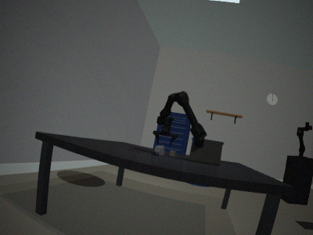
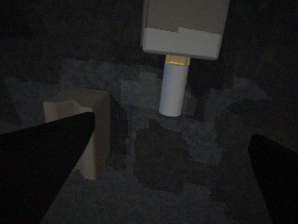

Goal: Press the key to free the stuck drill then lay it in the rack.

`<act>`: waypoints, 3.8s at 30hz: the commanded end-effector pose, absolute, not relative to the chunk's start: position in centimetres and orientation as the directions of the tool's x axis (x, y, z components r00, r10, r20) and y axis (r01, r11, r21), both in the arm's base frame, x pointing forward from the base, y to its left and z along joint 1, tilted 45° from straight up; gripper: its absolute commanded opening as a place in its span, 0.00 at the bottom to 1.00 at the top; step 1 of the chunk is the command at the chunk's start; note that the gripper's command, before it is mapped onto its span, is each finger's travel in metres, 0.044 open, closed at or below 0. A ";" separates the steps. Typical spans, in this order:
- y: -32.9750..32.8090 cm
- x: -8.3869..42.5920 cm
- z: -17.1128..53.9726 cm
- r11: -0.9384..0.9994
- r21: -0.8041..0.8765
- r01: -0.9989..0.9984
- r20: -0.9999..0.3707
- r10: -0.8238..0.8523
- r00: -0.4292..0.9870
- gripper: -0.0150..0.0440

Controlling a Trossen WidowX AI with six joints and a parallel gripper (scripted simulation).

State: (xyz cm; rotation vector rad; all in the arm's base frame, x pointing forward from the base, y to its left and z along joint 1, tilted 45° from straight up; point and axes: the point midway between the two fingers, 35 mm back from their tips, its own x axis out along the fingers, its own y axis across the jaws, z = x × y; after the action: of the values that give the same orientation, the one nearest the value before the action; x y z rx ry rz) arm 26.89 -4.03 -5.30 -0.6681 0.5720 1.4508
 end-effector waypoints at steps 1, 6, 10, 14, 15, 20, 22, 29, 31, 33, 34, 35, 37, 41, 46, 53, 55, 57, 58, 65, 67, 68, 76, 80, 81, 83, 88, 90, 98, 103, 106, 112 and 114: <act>-3.6 26.9 -5.6 0.001 -0.063 -0.998 -0.714 0.698 0.046 1.00; -2.9 26.9 -6.0 0.001 -0.063 -0.998 -0.715 0.698 0.046 1.00; -2.4 27.0 -6.4 0.001 -0.063 -0.998 -0.715 0.698 0.046 1.00; -1.8 27.0 -6.7 0.001 -0.063 -0.998 -0.714 0.698 0.046 1.00; -1.7 27.0 -6.8 0.001 -0.063 -0.998 -0.714 0.698 0.046 1.00; -0.9 27.0 -7.2 0.001 -0.063 -0.998 -0.714 0.699 0.046 1.00; -0.7 27.0 -7.3 0.001 -0.063 -0.998 -0.714 0.699 0.046 1.00; 0.4 26.9 -7.8 0.001 -0.063 -0.998 -0.712 0.701 0.046 1.00; 0.5 26.9 -7.9 0.001 -0.063 -0.998 -0.712 0.701 0.045 1.00; 0.6 26.9 -7.9 0.001 -0.063 -0.998 -0.712 0.701 0.045 1.00; 0.3 27.1 -7.8 -0.002 -0.068 -0.998 -0.715 0.697 0.047 0.96; 0.3 27.1 -7.8 -0.002 -0.068 -0.998 -0.715 0.697 0.047 0.91; 0.3 27.1 -7.8 -0.002 -0.068 -0.998 -0.715 0.697 0.047 0.82; 0.3 27.1 -7.8 -0.002 -0.068 -0.998 -0.715 0.697 0.047 0.64; 0.3 27.1 -7.8 -0.002 -0.068 -0.998 -0.715 0.697 0.047 0.42; 0.3 27.1 -7.8 -0.002 -0.068 -0.998 -0.715 0.697 0.047 0.28; 0.3 27.1 -7.8 -0.002 -0.068 -0.998 -0.715 0.697 0.047 0.25; 0.2 27.1 -7.9 -0.001 -0.066 -0.998 -0.714 0.699 0.046 0.25; 0.1 27.0 -8.0 0.000 -0.065 -0.998 -0.713 0.700 0.046 0.25; -0.4 27.1 -8.4 0.001 -0.063 -0.998 -0.712 0.701 0.046 0.25; -0.6 27.1 -8.6 0.001 -0.063 -0.998 -0.712 0.701 0.046 0.25; -0.7 27.1 -8.6 0.001 -0.063 -0.998 -0.712 0.701 0.046 0.25; -1.6 27.2 -9.4 0.001 -0.064 -0.998 -0.713 0.700 0.046 0.25; -2.0 27.3 -9.7 0.001 -0.064 -0.998 -0.713 0.700 0.046 0.25; -2.1 27.3 -9.8 0.001 -0.064 -0.998 -0.713 0.700 0.046 0.25; -2.3 27.3 -9.9 0.001 -0.064 -0.998 -0.713 0.700 0.046 0.25; -2.9 27.4 -10.4 0.001 -0.064 -0.998 -0.713 0.699 0.046 0.25; -3.2 27.4 -10.6 0.001 -0.064 -0.998 -0.713 0.699 0.046 0.25; -2.7 27.2 -10.5 -0.001 -0.058 -0.998 -0.710 0.703 0.041 0.57; -2.6 27.2 -10.5 -0.001 -0.060 -0.998 -0.711 0.702 0.042 0.79; -2.4 27.2 -10.4 0.000 -0.063 -0.998 -0.712 0.700 0.045 0.92; -2.2 27.3 -10.2 0.001 -0.064 -0.998 -0.713 0.700 0.046 1.00; -2.1 27.3 -10.2 0.001 -0.064 -0.998 -0.713 0.700 0.046 1.00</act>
State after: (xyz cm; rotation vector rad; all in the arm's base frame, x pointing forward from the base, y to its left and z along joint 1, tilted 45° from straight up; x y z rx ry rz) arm 27.35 -2.34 -10.30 -0.6715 0.5737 1.4541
